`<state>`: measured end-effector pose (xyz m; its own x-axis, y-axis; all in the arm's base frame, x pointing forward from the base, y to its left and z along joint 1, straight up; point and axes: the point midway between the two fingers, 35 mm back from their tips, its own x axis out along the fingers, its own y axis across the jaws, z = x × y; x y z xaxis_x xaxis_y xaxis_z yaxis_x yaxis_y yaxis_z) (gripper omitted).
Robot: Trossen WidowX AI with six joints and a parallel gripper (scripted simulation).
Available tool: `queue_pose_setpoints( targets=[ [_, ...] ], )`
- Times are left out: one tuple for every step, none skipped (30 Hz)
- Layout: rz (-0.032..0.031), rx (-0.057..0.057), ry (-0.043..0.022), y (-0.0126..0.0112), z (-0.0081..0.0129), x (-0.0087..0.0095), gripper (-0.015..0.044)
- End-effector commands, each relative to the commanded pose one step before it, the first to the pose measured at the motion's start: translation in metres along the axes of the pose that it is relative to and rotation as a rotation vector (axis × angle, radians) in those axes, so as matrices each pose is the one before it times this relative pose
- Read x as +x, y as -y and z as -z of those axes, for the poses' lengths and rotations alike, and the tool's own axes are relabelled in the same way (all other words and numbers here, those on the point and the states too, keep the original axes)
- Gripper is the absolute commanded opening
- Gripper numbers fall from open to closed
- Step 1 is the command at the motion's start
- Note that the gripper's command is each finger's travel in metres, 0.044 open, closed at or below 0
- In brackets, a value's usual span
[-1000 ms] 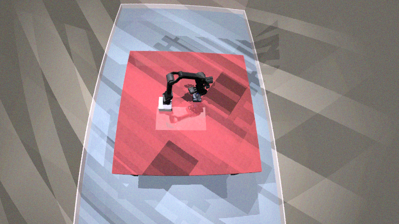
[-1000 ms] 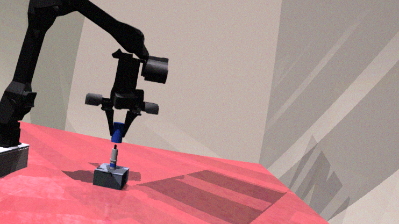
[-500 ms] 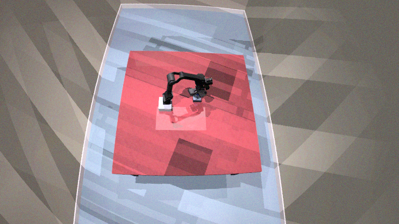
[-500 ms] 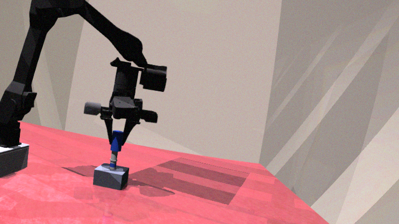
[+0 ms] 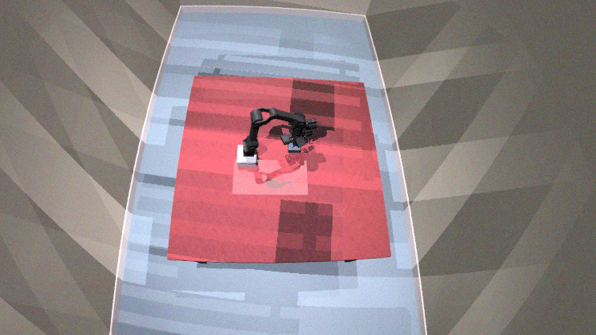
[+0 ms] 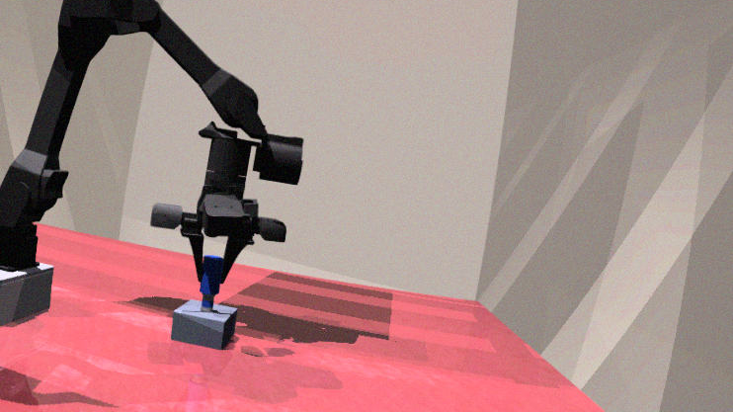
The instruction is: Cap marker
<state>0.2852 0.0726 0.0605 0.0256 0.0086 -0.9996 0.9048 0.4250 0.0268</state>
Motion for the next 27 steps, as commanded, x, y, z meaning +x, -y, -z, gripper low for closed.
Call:
queue_pose_setpoints(
  targets=[
    [0.00328,0.0042,0.00099,-0.00005,-0.00015,0.00309,0.0000],
    [0.00000,0.0000,0.00000,0.00000,0.00000,0.00000,0.0000],
    [0.00000,0.0000,0.00000,0.00000,0.00000,0.00000,0.0000],
    [0.00000,0.0000,0.00000,0.00000,0.00000,0.00000,0.0000],
    [0.00001,0.0000,0.00000,0.00009,0.00002,0.00008,0.0000],
    [0.00000,0.0000,0.00000,0.00000,0.00000,0.00000,0.0000],
    [0.00000,0.0000,0.00000,0.00000,0.00000,0.00000,0.0000],
    [-0.00007,-0.0042,-0.00160,0.00020,0.00018,-0.00063,0.0026],
    [0.00000,0.0000,0.00000,0.00000,0.00000,0.00000,0.0053],
    [0.00000,0.0000,0.00000,0.00000,0.00000,0.00000,0.0079],
    [0.00000,0.0000,0.00000,0.00000,0.00000,0.00000,0.0105],
    [0.00000,0.0000,0.00000,0.00000,0.00000,0.00000,0.0131],
    [0.00000,0.0000,0.00000,0.00000,0.00000,0.00000,0.0157],
    [0.00000,0.0000,0.00000,0.00000,0.00000,0.00000,0.0184],
    [0.00000,0.0000,0.00000,0.00000,0.00000,0.00000,0.0210],
    [0.00000,0.0000,0.00000,0.00000,0.00000,0.00000,0.0236],
    [0.00000,0.0000,0.00000,0.00000,0.00000,0.00000,0.0263],
    [0.00000,0.0000,0.00000,0.00000,0.00000,0.00000,0.0289],
    [0.00000,0.0000,0.00000,0.00000,0.00000,0.00000,0.0315],
    [0.00000,0.0000,0.00000,0.00000,0.00000,0.00000,0.0341],
    [0.00000,0.0000,0.00000,0.00000,0.00000,0.00000,0.0367],
    [0.00000,0.0000,0.00000,0.00000,0.00000,0.00000,0.0394],
    [0.00000,0.0000,0.00000,0.00000,0.00000,0.00000,0.0420],
    [0.00000,0.0000,0.00000,0.00000,0.00000,0.00000,0.0440],
    [0.00000,0.0000,0.00000,0.00000,0.00000,0.00000,0.0440],
    [-0.00003,0.0000,0.00000,-0.00035,-0.00006,-0.00239,0.0440],
    [-0.00009,0.0000,0.00001,-0.00091,-0.00016,-0.00720,0.0440]
  ],
)
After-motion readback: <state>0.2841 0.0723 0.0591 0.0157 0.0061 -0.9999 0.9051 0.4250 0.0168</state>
